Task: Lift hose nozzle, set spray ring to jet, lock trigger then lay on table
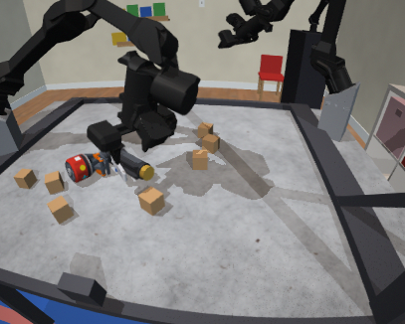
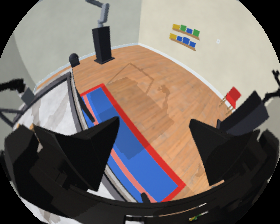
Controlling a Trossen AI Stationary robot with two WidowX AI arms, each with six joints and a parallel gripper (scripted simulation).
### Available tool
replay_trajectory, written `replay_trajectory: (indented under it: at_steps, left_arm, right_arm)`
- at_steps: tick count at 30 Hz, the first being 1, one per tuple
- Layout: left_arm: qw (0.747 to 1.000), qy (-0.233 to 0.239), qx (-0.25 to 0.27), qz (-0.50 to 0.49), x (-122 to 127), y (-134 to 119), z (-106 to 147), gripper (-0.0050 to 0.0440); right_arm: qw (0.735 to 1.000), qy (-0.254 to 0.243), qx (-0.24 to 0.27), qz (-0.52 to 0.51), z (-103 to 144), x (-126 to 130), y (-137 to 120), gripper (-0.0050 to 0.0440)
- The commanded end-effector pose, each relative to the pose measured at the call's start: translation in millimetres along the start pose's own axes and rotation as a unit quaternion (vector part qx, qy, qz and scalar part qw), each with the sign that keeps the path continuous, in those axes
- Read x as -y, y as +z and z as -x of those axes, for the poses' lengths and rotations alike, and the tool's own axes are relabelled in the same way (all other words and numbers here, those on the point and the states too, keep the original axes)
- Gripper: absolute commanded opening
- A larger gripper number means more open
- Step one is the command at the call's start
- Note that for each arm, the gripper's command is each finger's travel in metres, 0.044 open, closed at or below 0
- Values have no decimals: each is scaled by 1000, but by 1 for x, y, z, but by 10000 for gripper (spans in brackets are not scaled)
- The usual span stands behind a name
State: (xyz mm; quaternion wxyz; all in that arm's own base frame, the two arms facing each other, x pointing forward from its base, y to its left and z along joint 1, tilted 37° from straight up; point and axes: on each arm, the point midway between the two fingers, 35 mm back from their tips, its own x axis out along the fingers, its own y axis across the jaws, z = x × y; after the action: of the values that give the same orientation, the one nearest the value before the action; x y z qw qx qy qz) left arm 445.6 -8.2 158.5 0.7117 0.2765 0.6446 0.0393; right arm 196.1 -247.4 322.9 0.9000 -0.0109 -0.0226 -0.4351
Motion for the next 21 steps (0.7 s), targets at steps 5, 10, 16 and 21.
replay_trajectory:
  at_steps: [5,10,16,21]
  left_arm:
    - [1000,1,9,5,-5,-3,-6,366]
    - [1000,1,10,6,-6,-3,-13,366]
    - [1000,1,11,5,-5,-3,-20,366]
    - [1000,1,9,5,-5,-3,-30,366]
  right_arm:
    - [1000,0,13,-1,2,0,9,406]
    - [1000,0,13,-1,2,0,9,406]
    - [1000,0,13,-1,2,0,9,406]
    - [1000,0,13,-1,2,0,9,406]
